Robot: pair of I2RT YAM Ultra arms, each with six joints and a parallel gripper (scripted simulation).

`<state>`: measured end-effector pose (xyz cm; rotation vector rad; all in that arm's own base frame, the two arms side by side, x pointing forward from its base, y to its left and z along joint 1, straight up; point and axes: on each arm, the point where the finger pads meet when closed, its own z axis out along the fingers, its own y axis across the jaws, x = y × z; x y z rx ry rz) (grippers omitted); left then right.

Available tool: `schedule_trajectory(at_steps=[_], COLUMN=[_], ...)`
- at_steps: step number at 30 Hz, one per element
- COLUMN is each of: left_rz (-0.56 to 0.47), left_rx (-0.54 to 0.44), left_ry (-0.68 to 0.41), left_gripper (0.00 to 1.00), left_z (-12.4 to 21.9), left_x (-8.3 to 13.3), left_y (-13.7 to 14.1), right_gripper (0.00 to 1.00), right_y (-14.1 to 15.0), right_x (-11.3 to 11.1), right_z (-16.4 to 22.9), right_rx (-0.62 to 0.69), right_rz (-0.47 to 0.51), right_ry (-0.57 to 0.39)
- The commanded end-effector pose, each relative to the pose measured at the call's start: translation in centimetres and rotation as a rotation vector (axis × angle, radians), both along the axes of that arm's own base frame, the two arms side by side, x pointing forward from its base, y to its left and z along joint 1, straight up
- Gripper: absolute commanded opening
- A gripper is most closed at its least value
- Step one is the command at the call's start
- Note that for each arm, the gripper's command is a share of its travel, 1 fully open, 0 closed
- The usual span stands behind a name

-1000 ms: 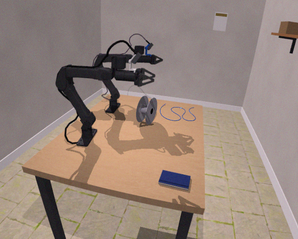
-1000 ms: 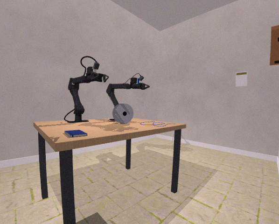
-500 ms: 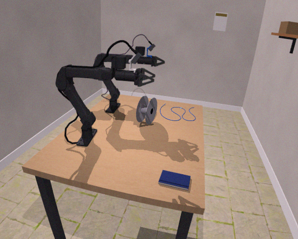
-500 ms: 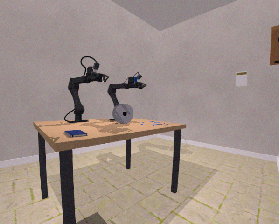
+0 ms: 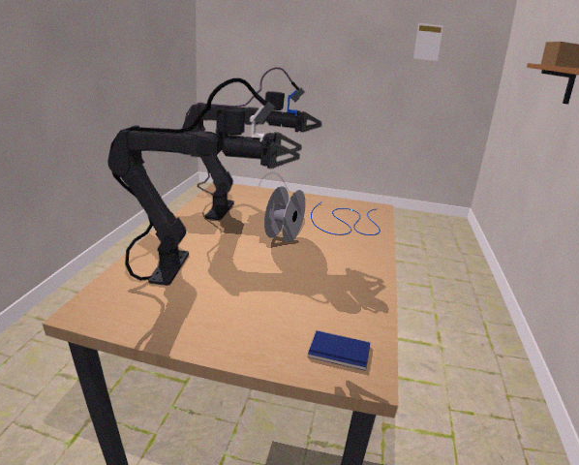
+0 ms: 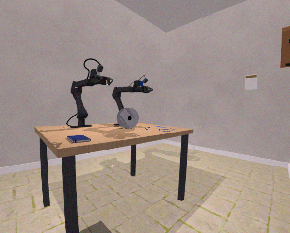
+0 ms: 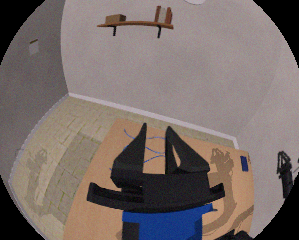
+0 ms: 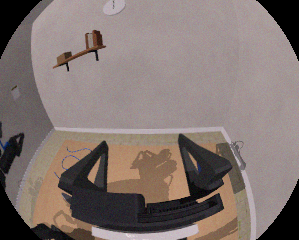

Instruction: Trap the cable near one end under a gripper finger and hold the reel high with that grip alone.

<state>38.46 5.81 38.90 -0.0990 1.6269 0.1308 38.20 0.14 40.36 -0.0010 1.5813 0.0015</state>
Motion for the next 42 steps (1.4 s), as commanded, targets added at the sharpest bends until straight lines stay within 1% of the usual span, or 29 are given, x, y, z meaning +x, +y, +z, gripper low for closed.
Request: schedule_trajectory(at_steps=[1,5,10,12,15,21,27,29,36,42], left_rz=[0.004,-0.005,-0.033,-0.033,-0.063,-0.168,-0.338,-0.338,-0.618,-0.877], left_rx=[0.052,0.112,0.223,0.223,0.305,0.490,0.678,0.678,0.879,0.999], left_ry=[0.013,0.095,0.229,0.229,0.328,0.553,0.780,0.780,1.017,1.153], left_gripper=[0.30,0.30,0.30,0.30,0.30,0.30,0.30,0.30,0.30,0.30], left_z=[1.0,-0.9,-3.6,-3.6,-5.6,-10.4,-15.7,-15.7,-21.4,-25.2], left_x=[0.5,1.4,2.7,2.7,3.5,4.8,5.2,5.2,4.4,3.1], left_y=[0.1,0.2,0.4,0.4,0.5,0.7,0.8,0.8,0.7,0.5], right_gripper=[1.00,1.00,1.00,1.00,1.00,1.00,1.00,1.00,1.00,1.00], right_y=[-0.2,-0.2,-0.2,-0.2,-0.2,-0.2,-0.2,-0.2,-0.2,-0.2], right_x=[0.3,0.3,0.3,0.3,0.3,0.3,0.3,0.3,0.3,0.3], right_z=[-0.3,-0.3,-0.3,-0.3,-0.3,-0.3,-0.3,-0.3,-0.3,-0.3], right_rx=[-0.002,-0.002,-0.002,-0.002,-0.002,-0.002,-0.002,-0.002,-0.002,-0.002], right_rz=[-0.009,-0.009,-0.009,-0.009,-0.009,-0.009,-0.009,-0.009,-0.009,-0.009], right_ry=[0.004,0.004,0.004,0.004,0.004,0.004,0.004,0.004,0.004,0.004])
